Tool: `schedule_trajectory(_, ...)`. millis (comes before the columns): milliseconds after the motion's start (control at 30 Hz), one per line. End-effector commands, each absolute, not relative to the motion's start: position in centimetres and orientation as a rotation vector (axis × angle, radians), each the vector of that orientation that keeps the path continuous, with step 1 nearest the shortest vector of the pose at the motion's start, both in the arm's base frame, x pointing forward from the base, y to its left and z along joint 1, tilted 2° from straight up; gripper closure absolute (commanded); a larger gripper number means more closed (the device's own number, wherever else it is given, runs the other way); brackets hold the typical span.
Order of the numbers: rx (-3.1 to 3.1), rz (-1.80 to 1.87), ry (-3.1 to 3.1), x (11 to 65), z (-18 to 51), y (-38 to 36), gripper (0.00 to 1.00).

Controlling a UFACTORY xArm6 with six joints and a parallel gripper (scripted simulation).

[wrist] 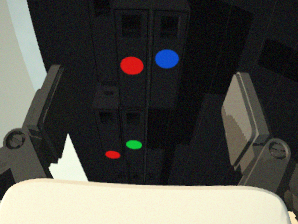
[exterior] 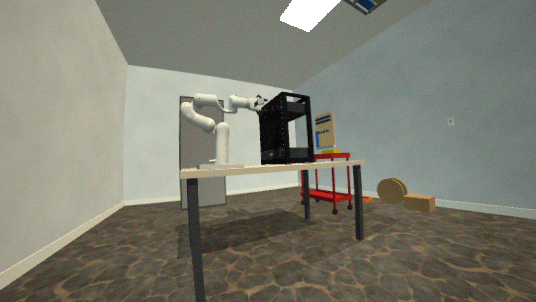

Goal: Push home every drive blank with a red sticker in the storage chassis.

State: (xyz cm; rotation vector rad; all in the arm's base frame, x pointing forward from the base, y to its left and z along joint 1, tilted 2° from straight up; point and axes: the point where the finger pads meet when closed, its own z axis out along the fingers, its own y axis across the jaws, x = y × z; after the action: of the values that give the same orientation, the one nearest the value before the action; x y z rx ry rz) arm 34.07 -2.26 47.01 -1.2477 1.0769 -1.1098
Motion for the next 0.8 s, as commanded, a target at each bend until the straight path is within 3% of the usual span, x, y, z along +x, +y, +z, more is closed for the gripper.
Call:
schedule_trajectory(0,-1.246,-1.111,1.075,34.06,47.16,-2.26,0.00)
schedule_trajectory(100,-1.246,-1.111,1.075,34.06,47.16,-2.26,0.00)
schedule_trajectory(133,-1.246,-1.111,1.075,34.06,47.16,-2.26,1.00)
schedule_trajectory(767,-1.246,-1.111,1.075,34.06,47.16,-2.26,1.00)
